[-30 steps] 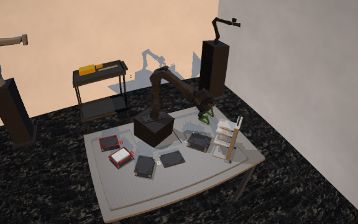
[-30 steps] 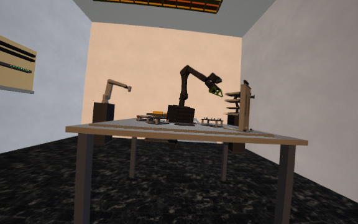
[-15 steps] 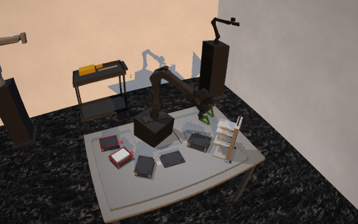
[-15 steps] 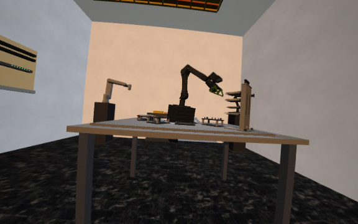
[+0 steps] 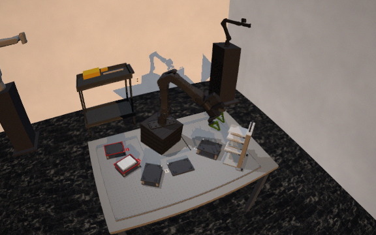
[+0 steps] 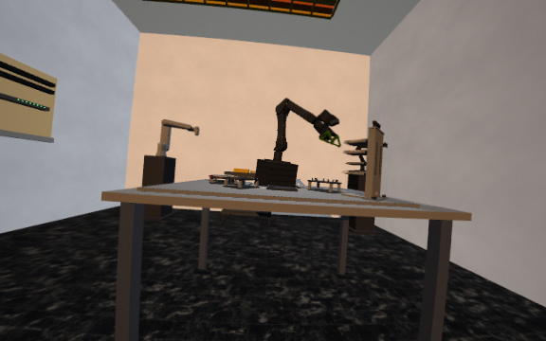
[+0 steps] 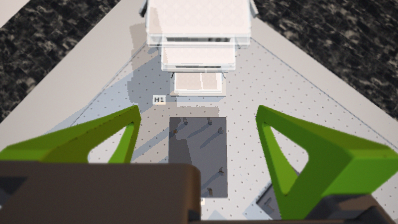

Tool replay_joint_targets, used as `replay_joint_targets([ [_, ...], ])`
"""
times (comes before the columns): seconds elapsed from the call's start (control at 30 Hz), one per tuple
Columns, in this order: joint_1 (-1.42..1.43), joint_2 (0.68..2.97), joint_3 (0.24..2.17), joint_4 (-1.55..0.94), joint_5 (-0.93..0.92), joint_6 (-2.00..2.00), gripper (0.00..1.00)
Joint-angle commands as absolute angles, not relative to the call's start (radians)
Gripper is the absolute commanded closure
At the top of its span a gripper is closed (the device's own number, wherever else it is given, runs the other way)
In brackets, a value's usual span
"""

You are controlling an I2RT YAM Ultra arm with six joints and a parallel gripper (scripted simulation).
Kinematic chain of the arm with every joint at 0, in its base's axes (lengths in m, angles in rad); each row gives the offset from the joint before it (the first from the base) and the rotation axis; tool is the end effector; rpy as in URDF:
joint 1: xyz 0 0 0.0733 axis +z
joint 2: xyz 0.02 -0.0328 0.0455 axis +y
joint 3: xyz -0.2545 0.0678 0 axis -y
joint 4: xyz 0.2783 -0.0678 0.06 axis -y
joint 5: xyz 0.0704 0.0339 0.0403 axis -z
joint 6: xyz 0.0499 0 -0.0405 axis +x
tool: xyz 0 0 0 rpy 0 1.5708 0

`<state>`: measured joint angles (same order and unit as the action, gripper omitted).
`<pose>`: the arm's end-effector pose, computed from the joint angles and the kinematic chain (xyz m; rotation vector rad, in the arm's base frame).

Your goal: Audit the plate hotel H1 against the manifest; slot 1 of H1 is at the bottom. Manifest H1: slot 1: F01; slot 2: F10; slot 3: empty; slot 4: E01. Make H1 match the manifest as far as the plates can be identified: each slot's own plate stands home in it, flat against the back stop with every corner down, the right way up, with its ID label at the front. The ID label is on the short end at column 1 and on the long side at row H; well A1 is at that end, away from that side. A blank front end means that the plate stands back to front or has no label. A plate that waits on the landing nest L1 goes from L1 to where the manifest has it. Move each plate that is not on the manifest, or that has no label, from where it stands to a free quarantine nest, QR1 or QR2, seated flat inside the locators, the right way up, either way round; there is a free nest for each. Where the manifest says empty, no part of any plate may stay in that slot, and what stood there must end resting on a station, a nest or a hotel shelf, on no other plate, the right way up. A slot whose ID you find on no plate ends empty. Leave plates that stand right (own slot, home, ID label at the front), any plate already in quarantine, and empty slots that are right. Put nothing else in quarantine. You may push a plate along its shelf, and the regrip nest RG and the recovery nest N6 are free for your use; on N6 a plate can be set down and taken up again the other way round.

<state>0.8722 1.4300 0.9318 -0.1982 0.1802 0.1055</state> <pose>0.2304 0.2622 0.2137 -0.7606 2.1424 0.3173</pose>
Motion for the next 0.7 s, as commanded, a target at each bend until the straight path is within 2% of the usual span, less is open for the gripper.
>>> replay_joint_targets([
  [0.0,0.872,1.425,0.944,-0.174,0.18,0.105,0.0],
  [0.67,0.887,1.35,0.873,-0.18,0.192,0.114,0.0],
])
